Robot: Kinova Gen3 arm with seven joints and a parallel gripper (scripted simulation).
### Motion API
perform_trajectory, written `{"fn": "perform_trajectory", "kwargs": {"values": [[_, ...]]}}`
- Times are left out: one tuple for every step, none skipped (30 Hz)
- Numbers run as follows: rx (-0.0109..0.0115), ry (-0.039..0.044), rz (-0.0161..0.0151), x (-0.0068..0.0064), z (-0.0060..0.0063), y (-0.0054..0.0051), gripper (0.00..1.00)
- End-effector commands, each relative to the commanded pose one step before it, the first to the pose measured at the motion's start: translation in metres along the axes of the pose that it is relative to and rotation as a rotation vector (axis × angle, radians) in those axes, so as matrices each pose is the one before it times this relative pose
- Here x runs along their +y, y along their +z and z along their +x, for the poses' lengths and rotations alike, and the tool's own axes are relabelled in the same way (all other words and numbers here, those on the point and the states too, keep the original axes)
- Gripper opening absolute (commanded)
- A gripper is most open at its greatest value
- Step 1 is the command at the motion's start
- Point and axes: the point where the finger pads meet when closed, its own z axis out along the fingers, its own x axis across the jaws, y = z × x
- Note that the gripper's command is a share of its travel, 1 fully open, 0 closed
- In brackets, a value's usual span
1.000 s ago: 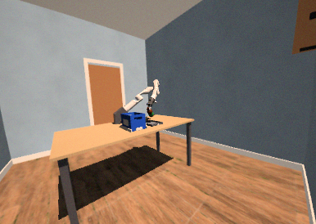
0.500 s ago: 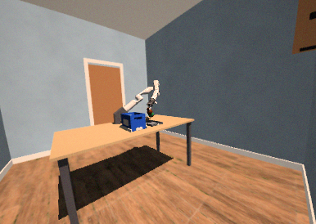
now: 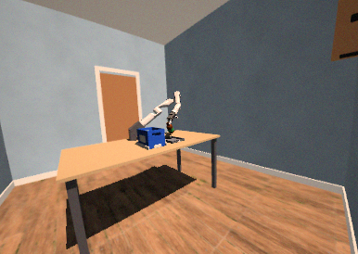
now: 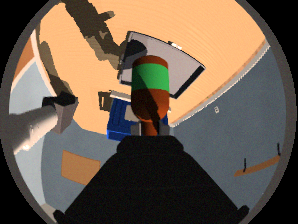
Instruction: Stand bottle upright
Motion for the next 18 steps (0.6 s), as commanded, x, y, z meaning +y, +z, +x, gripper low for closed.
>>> {"fn": "perform_trajectory", "kwargs": {"values": [[-0.00028, 0.00804, -0.01524, 0.00364, 0.00039, 0.0006, 0.0], [0.00038, -0.00001, -0.003, 0.0, 0.0001, 0.00006, 0.0], [0.00035, -0.00001, -0.00266, 0.0, 0.00009, 0.00005, 0.0], [0.00031, -0.00001, -0.00231, 0.0, 0.00008, 0.00005, 0.0], [0.00028, -0.00001, -0.00198, 0.0, 0.00007, 0.00004, 0.0], [0.00024, -0.00001, -0.00165, 0.0, 0.00006, 0.00004, 0.0], [0.00019, -0.00001, -0.00134, 0.0, 0.00005, 0.00003, 0.0], [0.00015, -0.00001, -0.00105, 0.0, 0.00004, 0.00002, 0.0], [0.00012, 0.0, -0.00078, 0.0, 0.00003, 0.00002, 0.0], [0.0, 0.0, 0.0, 0.0, 0.0, 0.0, 0.0], [0.0, 0.0, 0.0, 0.0, 0.0, 0.0, 0.0], [0.00008, 0.0, -0.00055, 0.0, 0.00002, 0.00001, 0.0], [0.00005, 0.0, -0.00034, 0.0, 0.00001, 0.00001, 0.0], [0.00003, 0.0, -0.00018, 0.0, 0.00001, 0.0, 0.0], [0.00001, 0.0, -0.00007, 0.0, 0.0, 0.0, 0.0], [0.0, 0.0, -0.00001, 0.0, 0.0, 0.0, 0.0], [0.0, 0.0, 0.0, 0.0, 0.0, 0.0, 0.0], [0.0, 0.0, 0.0, 0.0, 0.0, 0.0, 0.0]]}}
